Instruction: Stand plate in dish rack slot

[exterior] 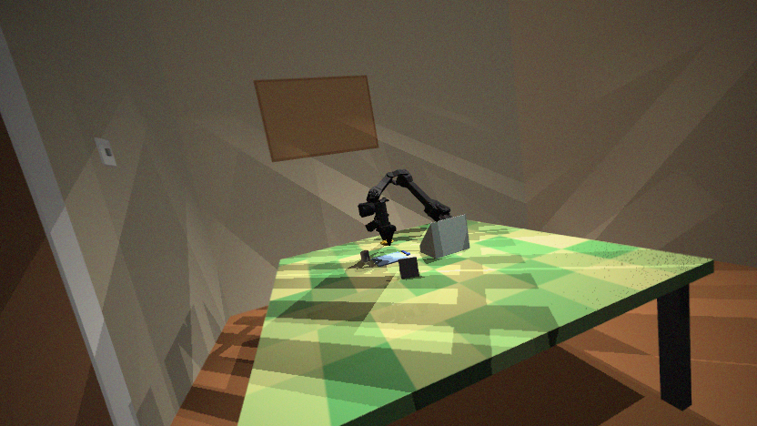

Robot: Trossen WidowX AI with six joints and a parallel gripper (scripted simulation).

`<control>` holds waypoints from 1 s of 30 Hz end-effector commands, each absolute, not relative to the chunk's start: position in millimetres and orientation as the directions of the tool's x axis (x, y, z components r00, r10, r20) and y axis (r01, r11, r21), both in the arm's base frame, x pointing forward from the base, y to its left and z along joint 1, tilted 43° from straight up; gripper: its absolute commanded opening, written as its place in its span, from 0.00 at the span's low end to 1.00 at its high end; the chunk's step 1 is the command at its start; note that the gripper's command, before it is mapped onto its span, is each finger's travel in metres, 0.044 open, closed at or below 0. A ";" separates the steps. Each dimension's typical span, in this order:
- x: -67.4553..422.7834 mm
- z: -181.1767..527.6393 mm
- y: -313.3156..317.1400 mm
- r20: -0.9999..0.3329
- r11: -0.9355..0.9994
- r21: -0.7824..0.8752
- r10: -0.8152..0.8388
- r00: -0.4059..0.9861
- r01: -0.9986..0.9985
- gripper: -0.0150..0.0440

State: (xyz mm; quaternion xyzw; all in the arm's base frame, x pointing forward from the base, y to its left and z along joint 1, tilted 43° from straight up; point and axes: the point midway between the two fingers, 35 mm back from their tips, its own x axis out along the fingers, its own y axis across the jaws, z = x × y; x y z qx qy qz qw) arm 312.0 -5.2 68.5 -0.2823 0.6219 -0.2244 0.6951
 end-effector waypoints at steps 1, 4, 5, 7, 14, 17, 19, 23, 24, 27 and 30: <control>310.9 86.2 11.6 -0.742 0.746 -0.666 -0.656 0.137 -0.031 0.25; 309.7 95.5 21.4 -0.741 0.745 -0.666 -0.657 0.137 -0.031 0.25; 309.2 98.7 24.6 -0.741 0.745 -0.667 -0.658 0.137 -0.031 0.25; 308.0 105.1 30.9 -0.740 0.744 -0.668 -0.659 0.136 -0.031 0.25; 303.4 126.8 50.7 -0.735 0.739 -0.673 -0.664 0.137 -0.029 0.25; 301.5 135.1 57.8 -0.732 0.736 -0.676 -0.667 0.137 -0.029 0.25; 301.0 137.0 59.4 -0.732 0.736 -0.677 -0.668 0.137 -0.028 0.25; 287.3 120.3 76.1 -0.737 0.747 -0.663 -0.662 0.137 0.048 0.25; 281.1 113.7 82.3 -0.738 0.750 -0.657 -0.661 0.136 0.079 0.25; 261.2 94.8 98.8 -0.739 0.750 -0.638 -0.660 0.135 0.174 0.25; 239.3 77.1 111.6 -0.737 0.740 -0.617 -0.663 0.134 0.269 0.25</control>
